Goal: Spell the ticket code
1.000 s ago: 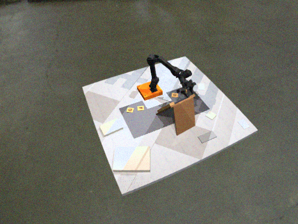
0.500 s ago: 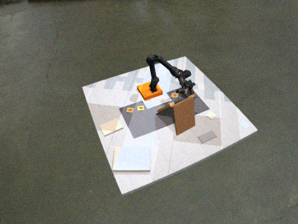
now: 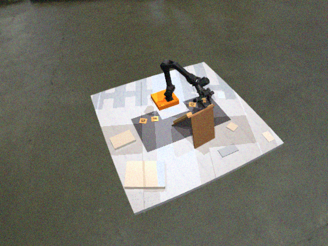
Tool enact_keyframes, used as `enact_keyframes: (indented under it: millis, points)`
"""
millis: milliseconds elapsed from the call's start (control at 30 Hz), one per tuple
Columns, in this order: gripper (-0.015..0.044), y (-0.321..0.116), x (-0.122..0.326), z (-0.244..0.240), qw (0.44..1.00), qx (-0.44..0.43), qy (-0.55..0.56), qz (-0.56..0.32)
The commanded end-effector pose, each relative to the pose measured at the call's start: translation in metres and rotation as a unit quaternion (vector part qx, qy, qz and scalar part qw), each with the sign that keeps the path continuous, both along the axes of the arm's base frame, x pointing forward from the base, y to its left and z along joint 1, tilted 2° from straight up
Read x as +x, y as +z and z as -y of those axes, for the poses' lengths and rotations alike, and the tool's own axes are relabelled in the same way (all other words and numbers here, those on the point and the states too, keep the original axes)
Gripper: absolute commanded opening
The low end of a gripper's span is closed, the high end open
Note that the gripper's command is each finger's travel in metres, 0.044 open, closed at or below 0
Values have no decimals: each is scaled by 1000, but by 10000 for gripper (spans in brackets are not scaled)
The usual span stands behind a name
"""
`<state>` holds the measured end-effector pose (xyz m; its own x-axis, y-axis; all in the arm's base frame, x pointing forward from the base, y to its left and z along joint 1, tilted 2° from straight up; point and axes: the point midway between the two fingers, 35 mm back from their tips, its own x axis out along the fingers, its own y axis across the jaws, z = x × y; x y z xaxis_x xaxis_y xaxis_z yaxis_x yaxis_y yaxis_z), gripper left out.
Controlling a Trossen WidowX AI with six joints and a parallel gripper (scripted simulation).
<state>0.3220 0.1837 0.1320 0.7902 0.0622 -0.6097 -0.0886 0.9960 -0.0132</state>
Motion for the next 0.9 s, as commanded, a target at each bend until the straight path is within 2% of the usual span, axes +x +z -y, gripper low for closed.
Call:
enact_keyframes:
  millis: [0, 867]
  points:
    - [0, 0, 0, 2, 1000, 0, 2, 0]
    - [0, 0, 1, 15, 1000, -1, 2, 0]
